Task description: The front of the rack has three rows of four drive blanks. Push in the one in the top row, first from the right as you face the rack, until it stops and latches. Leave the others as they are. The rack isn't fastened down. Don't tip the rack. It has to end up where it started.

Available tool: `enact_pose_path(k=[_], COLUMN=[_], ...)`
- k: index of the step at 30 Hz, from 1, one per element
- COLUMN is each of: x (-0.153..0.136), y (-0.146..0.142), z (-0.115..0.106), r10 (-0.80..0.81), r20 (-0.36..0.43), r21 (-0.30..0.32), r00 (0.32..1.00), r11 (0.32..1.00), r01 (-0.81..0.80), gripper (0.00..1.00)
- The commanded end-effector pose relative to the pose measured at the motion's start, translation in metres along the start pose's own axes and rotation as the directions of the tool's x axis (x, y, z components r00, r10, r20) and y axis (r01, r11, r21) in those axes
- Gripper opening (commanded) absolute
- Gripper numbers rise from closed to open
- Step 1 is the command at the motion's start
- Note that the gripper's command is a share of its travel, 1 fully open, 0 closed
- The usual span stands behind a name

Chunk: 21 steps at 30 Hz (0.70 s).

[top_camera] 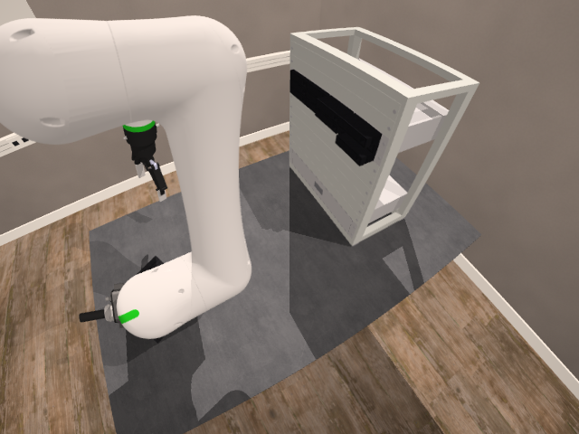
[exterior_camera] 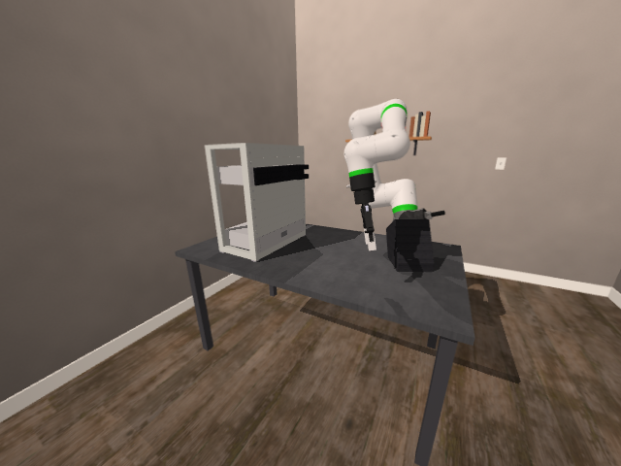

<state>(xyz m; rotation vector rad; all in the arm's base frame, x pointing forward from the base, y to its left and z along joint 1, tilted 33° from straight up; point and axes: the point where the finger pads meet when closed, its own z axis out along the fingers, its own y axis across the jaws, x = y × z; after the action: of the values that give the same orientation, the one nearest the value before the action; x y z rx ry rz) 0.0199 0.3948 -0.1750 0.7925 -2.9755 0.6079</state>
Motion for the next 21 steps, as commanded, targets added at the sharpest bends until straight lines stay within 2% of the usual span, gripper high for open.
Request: enact_pose_path(k=[1,3,11,18,20,21], x=[0.006,0.006,0.016,0.019,0.019,0.019], y=[0.02,0.02,0.072,0.119,0.119,0.126], z=[0.0,0.0,-0.009,-0.032,-0.032,-0.036], r10=[-0.008,-0.008,-0.018,-0.009,-0.009,-0.005], r20=[-0.008,-0.008,-0.016,-0.002,-0.002,0.001], r21=[-0.078,-0.078,-0.276,-0.463,-0.463,-0.49], r00=[1.0,1.0,1.0,1.0,1.0,1.0], r11=[0.997,0.997,0.961,0.886,0.886,0.872], r01=[0.008,0.008,0.013,0.007,0.007,0.005], gripper=[1.0,1.0,1.0,1.0,1.0,1.0])
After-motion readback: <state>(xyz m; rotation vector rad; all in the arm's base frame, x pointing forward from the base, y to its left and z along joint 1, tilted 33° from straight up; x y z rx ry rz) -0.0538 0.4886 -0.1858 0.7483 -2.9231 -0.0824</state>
